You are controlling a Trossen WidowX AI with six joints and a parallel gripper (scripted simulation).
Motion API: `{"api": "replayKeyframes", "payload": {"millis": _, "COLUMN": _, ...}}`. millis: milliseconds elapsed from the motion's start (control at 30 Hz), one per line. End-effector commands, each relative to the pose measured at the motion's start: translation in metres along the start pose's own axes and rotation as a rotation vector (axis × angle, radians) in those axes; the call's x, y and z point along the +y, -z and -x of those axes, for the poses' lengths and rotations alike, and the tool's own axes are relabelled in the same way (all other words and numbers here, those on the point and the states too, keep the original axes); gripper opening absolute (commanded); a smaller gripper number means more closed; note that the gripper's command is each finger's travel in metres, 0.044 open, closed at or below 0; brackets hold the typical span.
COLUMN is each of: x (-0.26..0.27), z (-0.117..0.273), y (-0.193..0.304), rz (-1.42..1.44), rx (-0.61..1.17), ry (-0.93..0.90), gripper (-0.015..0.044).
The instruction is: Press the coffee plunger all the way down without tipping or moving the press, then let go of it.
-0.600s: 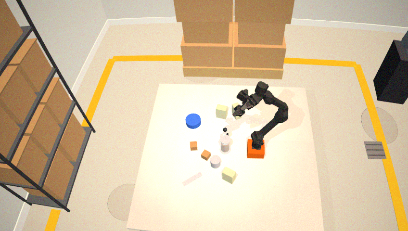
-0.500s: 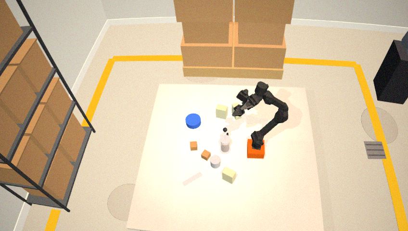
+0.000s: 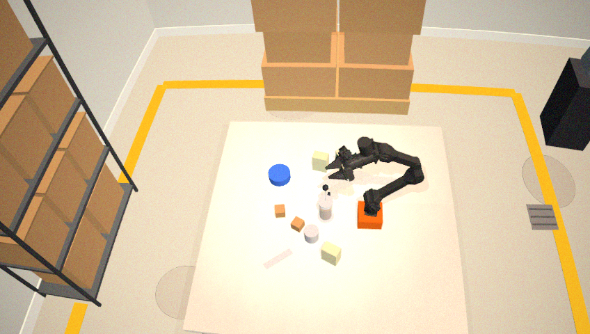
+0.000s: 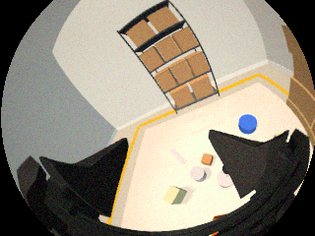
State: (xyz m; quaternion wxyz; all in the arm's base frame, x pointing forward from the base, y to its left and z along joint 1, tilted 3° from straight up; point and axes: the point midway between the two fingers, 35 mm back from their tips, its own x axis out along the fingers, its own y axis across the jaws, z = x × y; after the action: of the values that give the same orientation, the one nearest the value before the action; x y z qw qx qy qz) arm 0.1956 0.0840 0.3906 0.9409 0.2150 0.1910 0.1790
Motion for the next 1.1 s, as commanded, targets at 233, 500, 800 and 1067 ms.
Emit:
{"api": "replayKeyframes", "payload": {"millis": 233, "x": -0.1, "z": 0.005, "y": 0.082, "rz": 0.385, "rx": 0.186, "ry": 0.385, "gripper": 0.044}}
{"api": "replayKeyframes", "payload": {"millis": 500, "x": -0.125, "z": -0.008, "y": 0.127, "rz": 0.387, "rx": 0.187, "ry": 0.382, "gripper": 0.044}}
{"api": "replayKeyframes", "payload": {"millis": 800, "x": -0.126, "z": -0.014, "y": 0.128, "rz": 0.389, "rx": 0.188, "ry": 0.378, "gripper": 0.044}}
{"api": "replayKeyframes", "payload": {"millis": 1067, "x": -0.131, "z": -0.026, "y": 0.129, "rz": 0.389, "rx": 0.187, "ry": 0.377, "gripper": 0.044}}
